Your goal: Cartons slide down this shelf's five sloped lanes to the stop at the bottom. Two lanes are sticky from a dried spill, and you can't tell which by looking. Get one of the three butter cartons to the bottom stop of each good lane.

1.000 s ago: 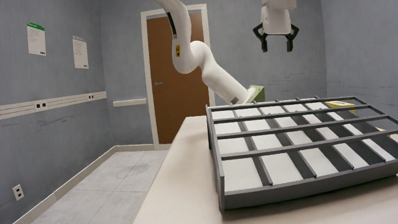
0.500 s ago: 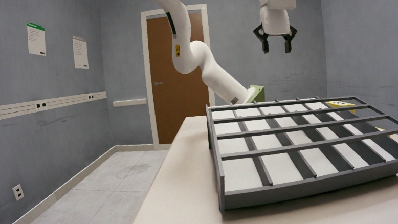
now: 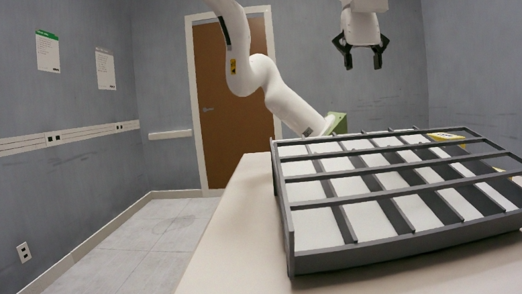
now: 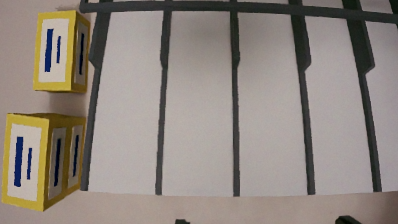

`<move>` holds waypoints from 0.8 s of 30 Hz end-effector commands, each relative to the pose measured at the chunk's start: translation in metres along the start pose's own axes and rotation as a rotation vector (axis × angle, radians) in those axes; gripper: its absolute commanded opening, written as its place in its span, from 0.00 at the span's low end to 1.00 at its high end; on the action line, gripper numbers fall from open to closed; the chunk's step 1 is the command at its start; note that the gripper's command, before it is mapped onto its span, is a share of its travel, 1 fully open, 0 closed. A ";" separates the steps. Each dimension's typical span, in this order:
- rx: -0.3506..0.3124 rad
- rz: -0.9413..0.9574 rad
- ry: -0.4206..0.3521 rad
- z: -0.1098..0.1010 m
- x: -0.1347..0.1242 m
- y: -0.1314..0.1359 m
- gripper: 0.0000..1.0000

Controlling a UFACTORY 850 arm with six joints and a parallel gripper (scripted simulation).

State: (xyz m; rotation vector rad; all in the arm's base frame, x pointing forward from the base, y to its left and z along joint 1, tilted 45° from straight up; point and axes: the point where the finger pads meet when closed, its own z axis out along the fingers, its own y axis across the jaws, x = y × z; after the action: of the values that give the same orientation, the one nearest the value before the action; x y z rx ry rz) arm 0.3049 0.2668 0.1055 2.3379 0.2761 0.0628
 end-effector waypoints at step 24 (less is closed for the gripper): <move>0.001 0.076 0.003 0.024 -0.002 -0.160 0.90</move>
State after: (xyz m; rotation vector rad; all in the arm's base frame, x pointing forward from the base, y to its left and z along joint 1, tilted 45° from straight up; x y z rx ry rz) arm 0.2826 0.3240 0.0198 2.3545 0.1964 0.1017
